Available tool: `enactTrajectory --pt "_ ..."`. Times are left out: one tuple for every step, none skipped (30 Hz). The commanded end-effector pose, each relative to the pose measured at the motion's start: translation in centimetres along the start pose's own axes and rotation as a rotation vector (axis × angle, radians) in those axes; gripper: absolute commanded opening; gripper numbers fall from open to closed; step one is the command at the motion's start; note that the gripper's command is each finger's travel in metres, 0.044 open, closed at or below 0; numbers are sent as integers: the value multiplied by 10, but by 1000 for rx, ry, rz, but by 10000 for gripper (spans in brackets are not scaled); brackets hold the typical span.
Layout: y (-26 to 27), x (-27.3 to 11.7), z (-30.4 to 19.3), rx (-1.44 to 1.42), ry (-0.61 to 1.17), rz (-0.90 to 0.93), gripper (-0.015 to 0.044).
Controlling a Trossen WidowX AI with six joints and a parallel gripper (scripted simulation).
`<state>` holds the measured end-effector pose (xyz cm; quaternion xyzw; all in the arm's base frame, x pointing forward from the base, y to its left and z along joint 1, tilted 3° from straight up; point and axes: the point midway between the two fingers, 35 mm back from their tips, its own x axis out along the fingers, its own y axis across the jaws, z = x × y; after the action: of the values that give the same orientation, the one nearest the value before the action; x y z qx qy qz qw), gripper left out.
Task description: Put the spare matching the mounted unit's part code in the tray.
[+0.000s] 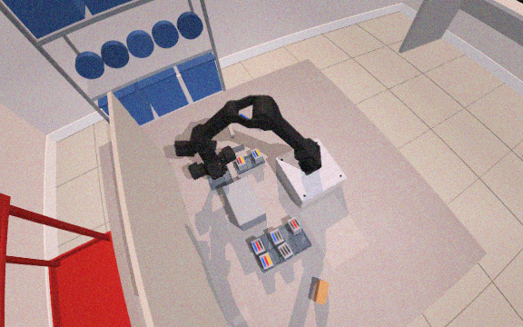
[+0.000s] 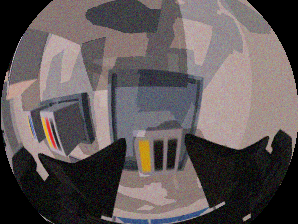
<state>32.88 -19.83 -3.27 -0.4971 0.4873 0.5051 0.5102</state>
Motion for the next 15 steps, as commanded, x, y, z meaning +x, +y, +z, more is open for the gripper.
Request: enactTrajectory --pt "0 0 0 0 0 -1 394" --pt "0 0 0 0 0 -1 420" --pt "0 0 0 0 0 -1 440" --pt "-1 -3 0 0 0 -1 440" --pt "-2 -12 -1 0 0 -1 440" --pt "-3 -26 -2 1 -1 -1 440" --pt "-4 -44 -2 1 -3 -1 440" --pt "-3 -63 -2 2 -4 0 440" --pt "-2 -81 -1 3 -5 0 440" --pt "-1 -96 0 3 -6 0 440" --pt "0 -105 0 3 -7 1 440" --pt "1 -108 1 3 -7 1 440" --pt "1 -108 1 3 -7 1 440" --pt "1 -108 1 3 -7 1 440" --pt "1 -108 1 3 -7 1 440"
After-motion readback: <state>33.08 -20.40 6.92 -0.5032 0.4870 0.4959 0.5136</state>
